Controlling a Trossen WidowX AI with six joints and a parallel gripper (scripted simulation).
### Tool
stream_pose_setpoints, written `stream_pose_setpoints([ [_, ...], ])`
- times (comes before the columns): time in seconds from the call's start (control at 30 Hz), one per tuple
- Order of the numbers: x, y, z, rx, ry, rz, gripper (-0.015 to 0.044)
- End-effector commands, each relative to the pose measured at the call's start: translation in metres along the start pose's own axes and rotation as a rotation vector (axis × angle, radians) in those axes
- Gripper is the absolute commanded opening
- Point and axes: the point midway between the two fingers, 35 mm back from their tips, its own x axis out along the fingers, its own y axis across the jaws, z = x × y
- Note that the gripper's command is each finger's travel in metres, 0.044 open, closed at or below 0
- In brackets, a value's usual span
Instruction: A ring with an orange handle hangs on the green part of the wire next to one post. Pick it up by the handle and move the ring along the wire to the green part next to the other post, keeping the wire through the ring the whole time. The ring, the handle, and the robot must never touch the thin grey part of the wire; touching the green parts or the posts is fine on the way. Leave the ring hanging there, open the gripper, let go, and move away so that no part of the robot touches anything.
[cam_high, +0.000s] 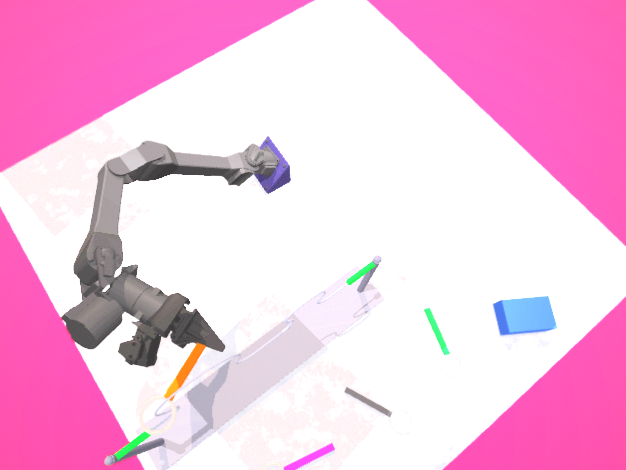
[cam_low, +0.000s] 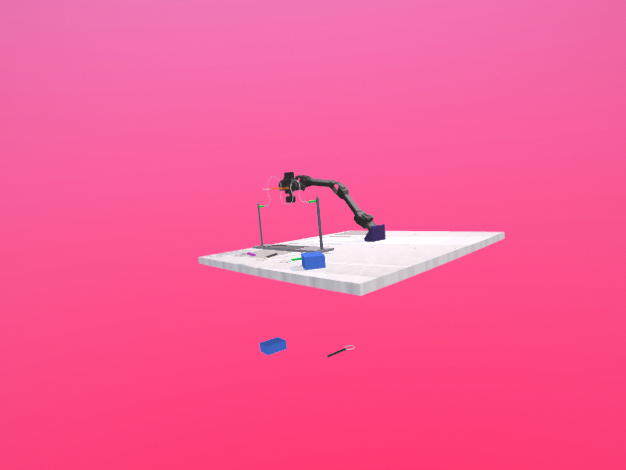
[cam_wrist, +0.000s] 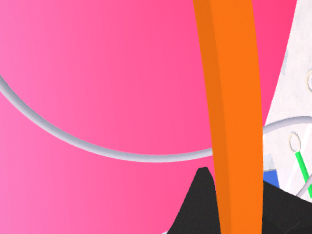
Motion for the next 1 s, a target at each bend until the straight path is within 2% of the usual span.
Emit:
stream_pose_setpoints([
  [0.0, 0.000, -0.002, 0.001, -0.055, -0.004, -0.028, -0.0150],
  [0.97, 0.000, -0.020, 0.004, -0.409, -0.026, -0.213, -0.0150],
])
